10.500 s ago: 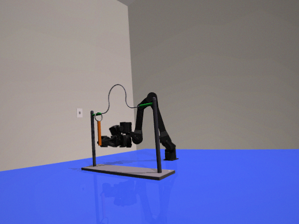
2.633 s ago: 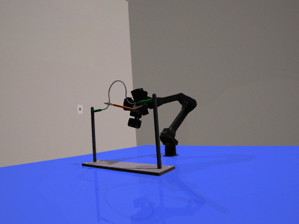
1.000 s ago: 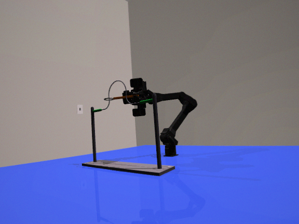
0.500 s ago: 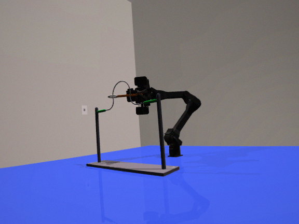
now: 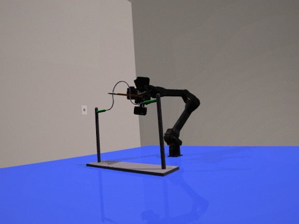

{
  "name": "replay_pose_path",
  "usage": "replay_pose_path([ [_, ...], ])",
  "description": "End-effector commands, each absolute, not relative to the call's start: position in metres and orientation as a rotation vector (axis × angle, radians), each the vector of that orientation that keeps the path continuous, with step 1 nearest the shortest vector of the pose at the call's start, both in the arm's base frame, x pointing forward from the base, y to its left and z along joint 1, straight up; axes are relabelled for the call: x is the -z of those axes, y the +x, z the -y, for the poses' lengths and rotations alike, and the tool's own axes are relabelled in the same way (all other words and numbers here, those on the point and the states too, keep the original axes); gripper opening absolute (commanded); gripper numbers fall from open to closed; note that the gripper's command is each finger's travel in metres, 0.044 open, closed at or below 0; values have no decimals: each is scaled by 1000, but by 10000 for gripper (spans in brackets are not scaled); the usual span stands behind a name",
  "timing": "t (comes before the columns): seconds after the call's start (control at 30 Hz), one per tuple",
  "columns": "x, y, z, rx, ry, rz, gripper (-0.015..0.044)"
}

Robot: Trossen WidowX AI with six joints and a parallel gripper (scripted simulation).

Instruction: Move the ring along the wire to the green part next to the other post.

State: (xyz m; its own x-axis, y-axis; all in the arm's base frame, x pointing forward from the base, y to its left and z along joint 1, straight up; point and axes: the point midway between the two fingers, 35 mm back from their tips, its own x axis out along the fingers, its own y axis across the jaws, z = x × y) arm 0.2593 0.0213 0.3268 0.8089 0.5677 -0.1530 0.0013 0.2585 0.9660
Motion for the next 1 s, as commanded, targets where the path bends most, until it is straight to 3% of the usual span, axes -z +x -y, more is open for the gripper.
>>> replay_pose_path([
  [0.0, -325, 261, -19, -386, 1183, -539, -150],
  [0.97, -303, 263, -6, -241, 710, -549, -150],
])
